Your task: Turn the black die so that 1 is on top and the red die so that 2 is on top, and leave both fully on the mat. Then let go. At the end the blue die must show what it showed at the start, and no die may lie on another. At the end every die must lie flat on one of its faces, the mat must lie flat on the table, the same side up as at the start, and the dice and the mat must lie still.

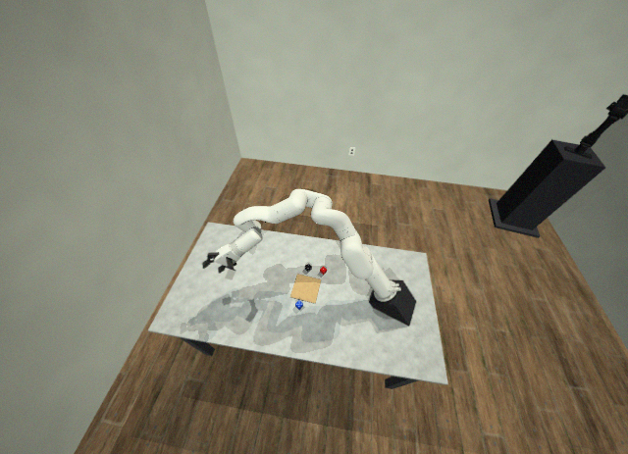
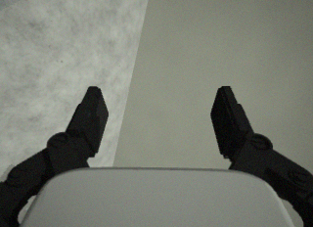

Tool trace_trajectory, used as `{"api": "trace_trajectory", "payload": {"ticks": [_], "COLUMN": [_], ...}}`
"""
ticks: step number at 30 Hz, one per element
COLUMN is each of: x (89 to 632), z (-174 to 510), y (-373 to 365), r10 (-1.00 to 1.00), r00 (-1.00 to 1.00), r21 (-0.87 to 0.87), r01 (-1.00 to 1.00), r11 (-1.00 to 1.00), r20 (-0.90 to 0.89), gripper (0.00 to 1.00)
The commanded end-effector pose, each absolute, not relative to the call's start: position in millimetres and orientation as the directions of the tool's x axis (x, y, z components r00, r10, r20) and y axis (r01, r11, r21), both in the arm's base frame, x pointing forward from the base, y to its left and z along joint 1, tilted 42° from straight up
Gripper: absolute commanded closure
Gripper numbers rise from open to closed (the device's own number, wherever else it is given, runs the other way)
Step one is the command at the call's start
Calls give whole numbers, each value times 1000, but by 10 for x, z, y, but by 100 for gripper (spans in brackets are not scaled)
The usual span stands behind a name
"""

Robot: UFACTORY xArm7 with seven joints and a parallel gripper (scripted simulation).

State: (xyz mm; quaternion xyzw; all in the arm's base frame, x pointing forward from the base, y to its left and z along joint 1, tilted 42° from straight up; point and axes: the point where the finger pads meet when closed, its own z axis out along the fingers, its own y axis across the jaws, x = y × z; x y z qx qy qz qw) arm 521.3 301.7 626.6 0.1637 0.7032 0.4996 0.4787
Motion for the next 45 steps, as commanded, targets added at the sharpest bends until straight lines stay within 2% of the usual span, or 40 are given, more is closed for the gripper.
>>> {"api": "trace_trajectory", "payload": {"ticks": [1, 40, 42, 45], "x": [5055, 4884, 4499, 4493], "z": [6174, 6007, 5568, 5562], "y": [2791, 2549, 2074, 2067], "r10": [687, 659, 599, 599], "r00": [-487, -489, -499, -499], "r21": [838, 810, 739, 739], "r01": [-233, -210, -135, -135], "r11": [493, 547, 660, 660], "r20": [-540, -571, -626, -626], "gripper": [0, 0, 0, 0]}}
